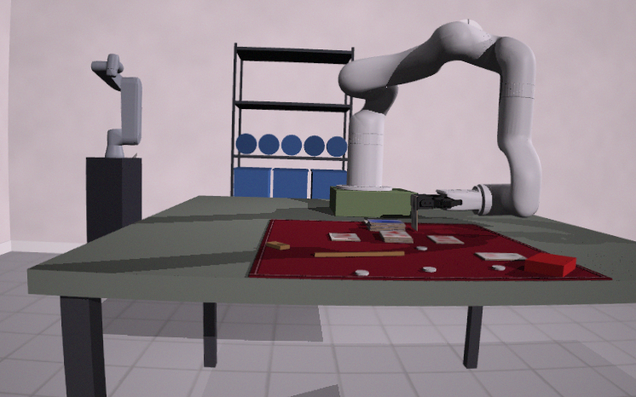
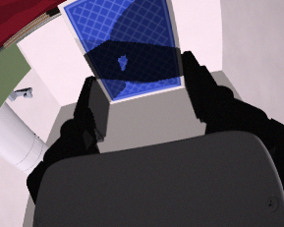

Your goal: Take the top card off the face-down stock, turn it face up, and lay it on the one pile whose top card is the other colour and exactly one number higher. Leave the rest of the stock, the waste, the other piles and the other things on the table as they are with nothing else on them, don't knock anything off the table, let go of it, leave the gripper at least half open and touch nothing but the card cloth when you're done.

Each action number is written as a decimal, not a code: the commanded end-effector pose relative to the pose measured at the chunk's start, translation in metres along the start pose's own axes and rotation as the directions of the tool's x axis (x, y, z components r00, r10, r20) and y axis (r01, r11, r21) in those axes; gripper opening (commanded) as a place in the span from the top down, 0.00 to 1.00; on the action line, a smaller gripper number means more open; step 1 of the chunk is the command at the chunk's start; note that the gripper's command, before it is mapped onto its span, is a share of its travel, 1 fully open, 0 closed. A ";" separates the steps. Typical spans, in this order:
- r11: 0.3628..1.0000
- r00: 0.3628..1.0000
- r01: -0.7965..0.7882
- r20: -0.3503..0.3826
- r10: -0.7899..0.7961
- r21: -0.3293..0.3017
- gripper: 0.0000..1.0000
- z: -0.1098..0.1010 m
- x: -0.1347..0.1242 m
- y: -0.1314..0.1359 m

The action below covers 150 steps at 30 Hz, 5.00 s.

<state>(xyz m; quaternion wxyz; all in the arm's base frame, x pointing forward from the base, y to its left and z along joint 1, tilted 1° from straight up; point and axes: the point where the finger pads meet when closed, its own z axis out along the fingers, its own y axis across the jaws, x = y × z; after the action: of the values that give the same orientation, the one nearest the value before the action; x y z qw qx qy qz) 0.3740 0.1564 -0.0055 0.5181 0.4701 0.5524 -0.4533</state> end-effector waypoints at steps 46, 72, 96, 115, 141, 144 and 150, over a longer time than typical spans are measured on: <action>1.000 1.000 -0.002 -0.001 0.002 0.000 0.27 0.000 0.002 0.001; 1.000 1.000 -0.002 -0.001 0.002 0.000 0.27 0.000 0.002 0.001; 1.000 1.000 -0.002 -0.001 0.002 0.000 0.27 0.000 0.003 0.001; 1.000 1.000 -0.002 -0.001 0.002 0.000 0.27 0.000 0.003 0.001; 1.000 1.000 -0.002 -0.001 0.002 0.000 0.27 -0.010 0.004 0.000; 1.000 1.000 -0.002 -0.001 0.002 0.000 0.27 -0.012 0.004 0.000; 1.000 1.000 -0.002 -0.001 0.002 0.000 0.27 -0.015 0.004 0.000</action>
<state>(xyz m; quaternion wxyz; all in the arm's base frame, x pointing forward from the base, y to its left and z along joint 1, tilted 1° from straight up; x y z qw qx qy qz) 0.3719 0.1693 -0.0093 0.5183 0.4699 0.5523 -0.4533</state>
